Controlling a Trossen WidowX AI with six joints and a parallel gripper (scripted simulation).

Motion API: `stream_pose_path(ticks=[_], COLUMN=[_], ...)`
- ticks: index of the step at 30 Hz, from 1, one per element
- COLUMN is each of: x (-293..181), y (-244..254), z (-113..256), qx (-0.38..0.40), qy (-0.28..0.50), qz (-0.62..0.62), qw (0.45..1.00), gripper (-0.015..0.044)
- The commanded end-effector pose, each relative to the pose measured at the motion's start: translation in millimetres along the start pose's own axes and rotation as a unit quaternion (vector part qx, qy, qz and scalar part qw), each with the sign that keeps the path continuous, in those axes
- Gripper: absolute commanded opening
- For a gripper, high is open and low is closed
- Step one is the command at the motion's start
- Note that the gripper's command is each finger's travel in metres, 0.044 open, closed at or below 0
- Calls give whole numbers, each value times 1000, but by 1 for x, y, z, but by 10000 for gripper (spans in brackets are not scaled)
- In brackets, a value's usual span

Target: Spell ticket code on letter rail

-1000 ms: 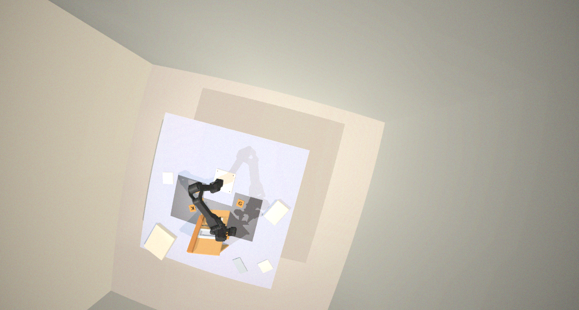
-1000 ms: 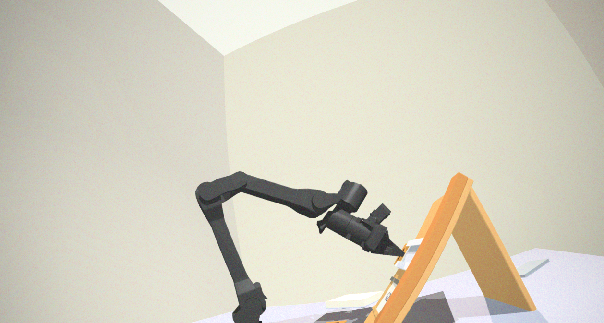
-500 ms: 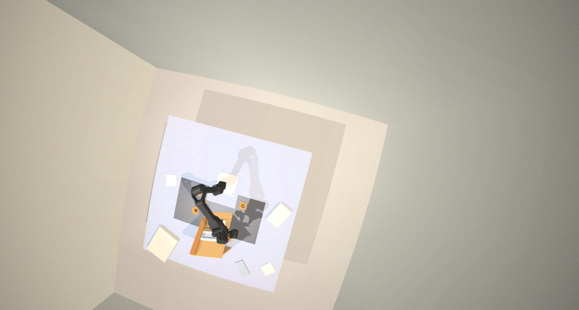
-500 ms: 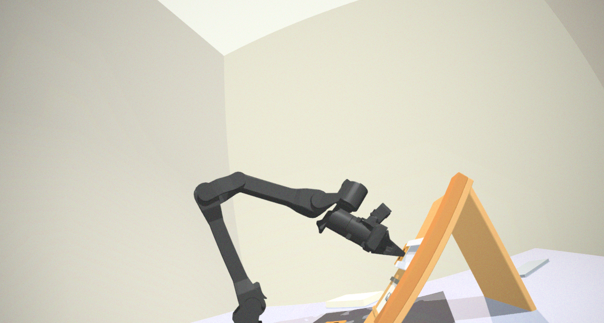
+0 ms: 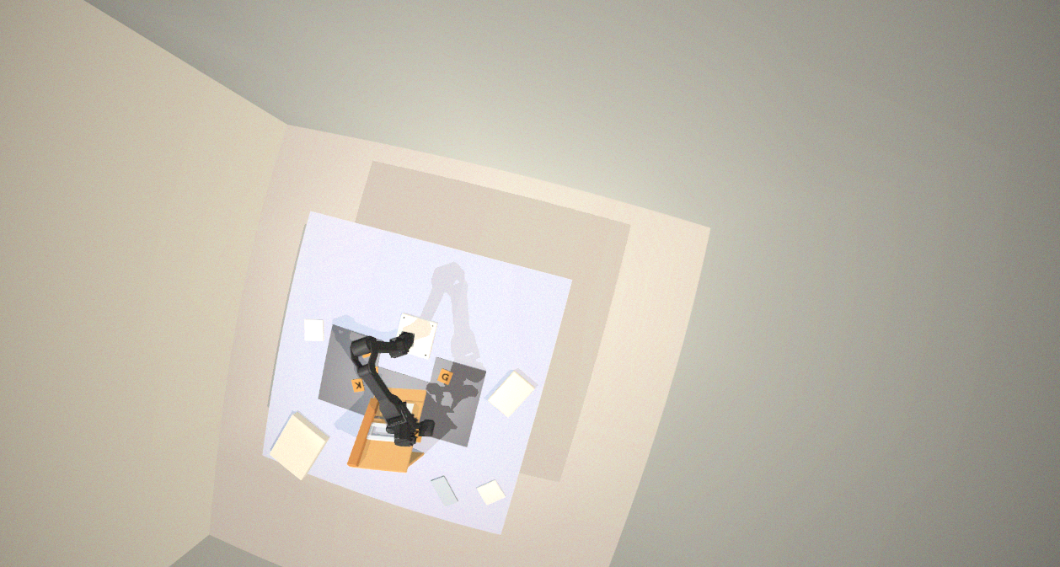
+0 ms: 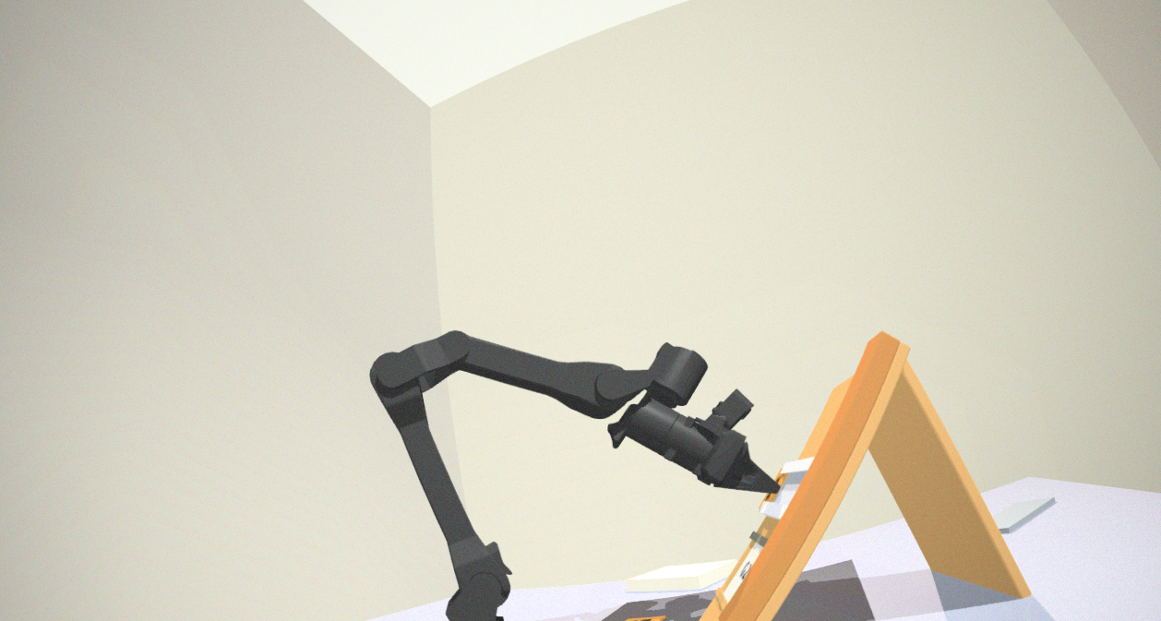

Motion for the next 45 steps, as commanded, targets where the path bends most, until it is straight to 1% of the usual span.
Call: stream_pose_path(ticks=[1, 45], x=[0, 3], y=[-2, -23], z=[0, 0], qx=[2, 1], qy=[-1, -1], qz=[1, 2], qw=[1000, 1000], gripper=[0, 0])
Point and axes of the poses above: the point midway between the two fingers, 35 mm back from their tips, its own z axis back along the fingers, its own y axis across the jaws, x = y × z, the point moved 7 cm from there along z, back along the fingers, and after that the axes turned 6 degrees about -z, right-handed, at the moved point
